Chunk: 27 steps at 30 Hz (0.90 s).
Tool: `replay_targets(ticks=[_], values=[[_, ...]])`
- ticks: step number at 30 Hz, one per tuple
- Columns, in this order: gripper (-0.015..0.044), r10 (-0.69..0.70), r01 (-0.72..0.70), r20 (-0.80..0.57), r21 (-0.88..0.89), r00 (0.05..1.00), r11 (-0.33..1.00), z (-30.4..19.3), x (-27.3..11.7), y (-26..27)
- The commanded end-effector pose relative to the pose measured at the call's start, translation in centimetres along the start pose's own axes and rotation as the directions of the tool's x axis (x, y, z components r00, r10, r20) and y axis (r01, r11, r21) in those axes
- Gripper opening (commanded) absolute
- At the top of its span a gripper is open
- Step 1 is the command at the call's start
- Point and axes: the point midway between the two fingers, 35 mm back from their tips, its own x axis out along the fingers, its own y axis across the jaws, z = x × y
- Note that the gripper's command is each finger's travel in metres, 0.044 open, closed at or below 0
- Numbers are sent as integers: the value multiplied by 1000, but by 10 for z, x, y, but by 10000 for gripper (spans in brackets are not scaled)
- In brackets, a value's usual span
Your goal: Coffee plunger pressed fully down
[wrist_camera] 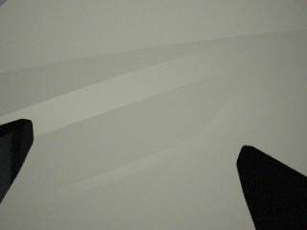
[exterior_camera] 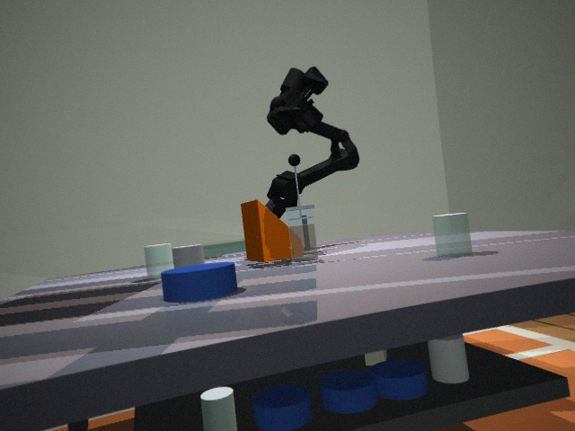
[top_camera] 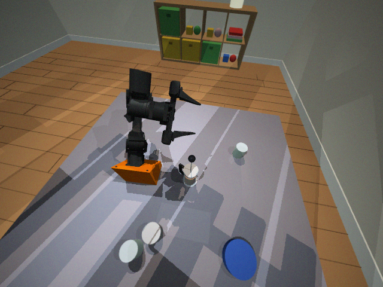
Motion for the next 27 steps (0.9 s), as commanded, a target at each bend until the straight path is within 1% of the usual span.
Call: replay_targets(ticks=[1,4,7,10,14,18,23,27], values=[[440,227,-69,47,993,973,91,-39,-5,62],[440,250,-39,72,990,966,-136,-40,-8,69],[440,268,-11,102,947,958,-323,-37,-10,76],[440,280,12,136,884,950,-468,-30,-13,80],[440,289,33,184,791,939,-612,-17,-17,84],[440,290,49,232,697,929,-716,-1,-21,84],[440,291,51,236,689,927,-723,10,-19,94],[440,290,51,236,689,927,-723,33,-15,116]])
